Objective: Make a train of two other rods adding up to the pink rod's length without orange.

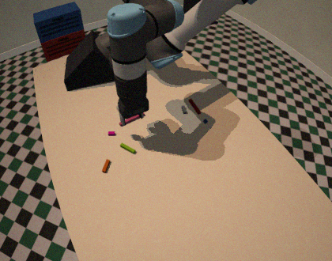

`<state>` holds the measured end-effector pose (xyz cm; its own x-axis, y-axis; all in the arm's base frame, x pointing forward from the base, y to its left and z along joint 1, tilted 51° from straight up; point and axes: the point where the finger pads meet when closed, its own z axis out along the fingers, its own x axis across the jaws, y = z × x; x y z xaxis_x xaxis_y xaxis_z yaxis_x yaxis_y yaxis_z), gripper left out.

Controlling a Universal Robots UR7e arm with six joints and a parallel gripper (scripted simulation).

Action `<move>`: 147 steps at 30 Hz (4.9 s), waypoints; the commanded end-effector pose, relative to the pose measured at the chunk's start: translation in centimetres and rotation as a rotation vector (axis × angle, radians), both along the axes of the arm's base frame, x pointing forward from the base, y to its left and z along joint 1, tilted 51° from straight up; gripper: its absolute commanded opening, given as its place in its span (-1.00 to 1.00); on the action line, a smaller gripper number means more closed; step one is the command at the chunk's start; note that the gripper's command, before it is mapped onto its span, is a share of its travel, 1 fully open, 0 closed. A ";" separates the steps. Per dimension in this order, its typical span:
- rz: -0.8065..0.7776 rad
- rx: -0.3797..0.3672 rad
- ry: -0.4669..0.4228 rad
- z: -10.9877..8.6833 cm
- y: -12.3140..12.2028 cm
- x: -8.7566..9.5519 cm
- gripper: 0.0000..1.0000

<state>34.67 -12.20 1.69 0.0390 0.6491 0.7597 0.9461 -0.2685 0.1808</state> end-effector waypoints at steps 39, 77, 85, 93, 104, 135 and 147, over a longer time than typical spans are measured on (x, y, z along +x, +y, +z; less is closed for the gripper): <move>-0.001 -0.003 0.000 0.0 -0.2 0.0 1.00; 0.032 -0.019 -0.037 -0.1 -0.5 0.5 1.00; 0.168 -0.090 -0.190 -0.5 -2.0 2.4 1.00; 0.297 -0.157 -0.337 -1.0 -3.3 4.4 1.00; 0.466 -0.243 -0.530 -1.5 -4.7 7.3 1.00; 0.490 -0.255 -0.558 -1.6 -4.9 7.6 1.00; 0.490 -0.255 -0.558 -1.6 -4.9 7.6 1.00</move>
